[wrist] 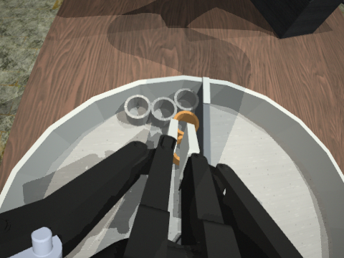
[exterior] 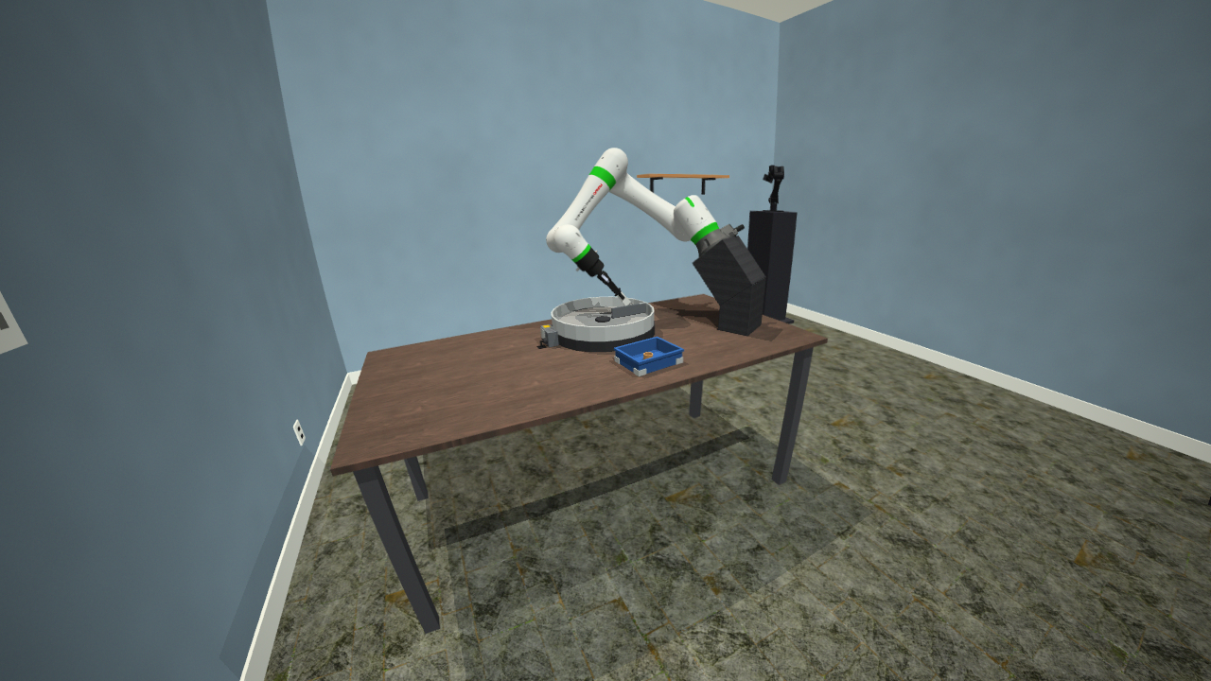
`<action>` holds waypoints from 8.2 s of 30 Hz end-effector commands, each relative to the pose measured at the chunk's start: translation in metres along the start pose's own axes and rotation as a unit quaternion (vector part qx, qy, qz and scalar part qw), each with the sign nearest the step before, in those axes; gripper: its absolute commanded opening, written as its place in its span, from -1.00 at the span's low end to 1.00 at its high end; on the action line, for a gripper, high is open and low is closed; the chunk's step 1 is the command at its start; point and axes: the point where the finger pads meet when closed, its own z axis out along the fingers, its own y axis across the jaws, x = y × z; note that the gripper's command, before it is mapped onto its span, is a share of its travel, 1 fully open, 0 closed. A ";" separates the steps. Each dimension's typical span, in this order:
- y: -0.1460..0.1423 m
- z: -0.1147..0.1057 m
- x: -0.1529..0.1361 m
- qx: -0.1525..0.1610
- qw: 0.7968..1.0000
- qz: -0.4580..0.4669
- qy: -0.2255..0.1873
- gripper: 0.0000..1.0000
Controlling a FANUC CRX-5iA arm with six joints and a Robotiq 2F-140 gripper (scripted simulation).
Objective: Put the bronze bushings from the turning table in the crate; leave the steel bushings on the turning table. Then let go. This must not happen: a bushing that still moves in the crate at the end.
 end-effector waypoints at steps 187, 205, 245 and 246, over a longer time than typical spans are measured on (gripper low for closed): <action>0.000 -0.045 0.037 0.000 1.000 0.000 0.000 -1.00; 0.002 -0.045 0.038 0.000 1.000 0.000 0.000 -1.00; 0.314 -0.042 0.046 0.000 1.000 0.000 0.000 -1.00; 0.322 -0.042 0.046 0.000 1.000 0.000 0.000 -1.00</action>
